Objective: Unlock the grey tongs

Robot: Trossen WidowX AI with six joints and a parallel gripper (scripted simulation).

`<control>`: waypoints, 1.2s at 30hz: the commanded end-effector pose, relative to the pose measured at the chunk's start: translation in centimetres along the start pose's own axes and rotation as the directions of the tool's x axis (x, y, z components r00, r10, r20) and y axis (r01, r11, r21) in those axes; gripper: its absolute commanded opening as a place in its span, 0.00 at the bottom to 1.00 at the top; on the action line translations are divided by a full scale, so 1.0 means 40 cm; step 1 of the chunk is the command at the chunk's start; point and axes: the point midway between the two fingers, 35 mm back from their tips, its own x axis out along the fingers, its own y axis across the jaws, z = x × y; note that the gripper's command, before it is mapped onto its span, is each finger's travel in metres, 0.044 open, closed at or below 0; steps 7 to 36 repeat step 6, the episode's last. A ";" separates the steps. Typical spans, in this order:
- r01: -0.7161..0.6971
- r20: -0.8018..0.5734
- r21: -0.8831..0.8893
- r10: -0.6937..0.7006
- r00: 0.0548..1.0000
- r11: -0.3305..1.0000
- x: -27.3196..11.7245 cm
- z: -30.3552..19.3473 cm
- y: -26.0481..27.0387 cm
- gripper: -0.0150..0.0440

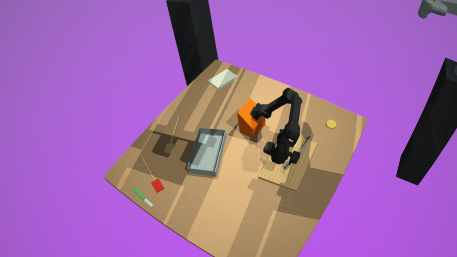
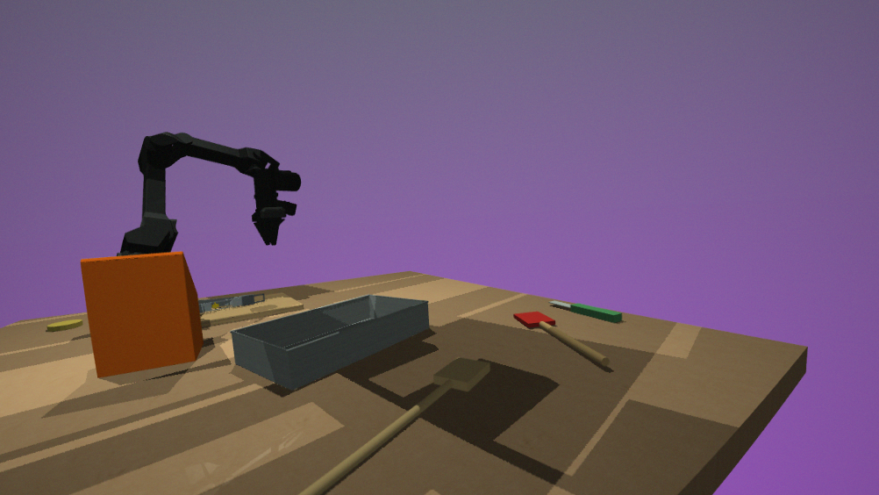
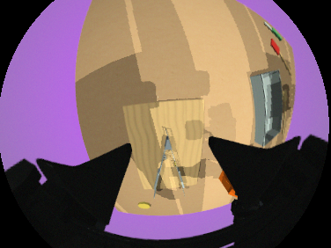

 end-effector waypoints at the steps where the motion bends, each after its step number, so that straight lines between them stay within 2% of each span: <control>1: -0.003 -0.003 -0.002 0.003 1.000 1.000 -0.001 -0.001 0.001 1.00; 36: -0.003 -0.003 -0.002 0.003 1.000 1.000 -0.001 -0.001 0.001 1.00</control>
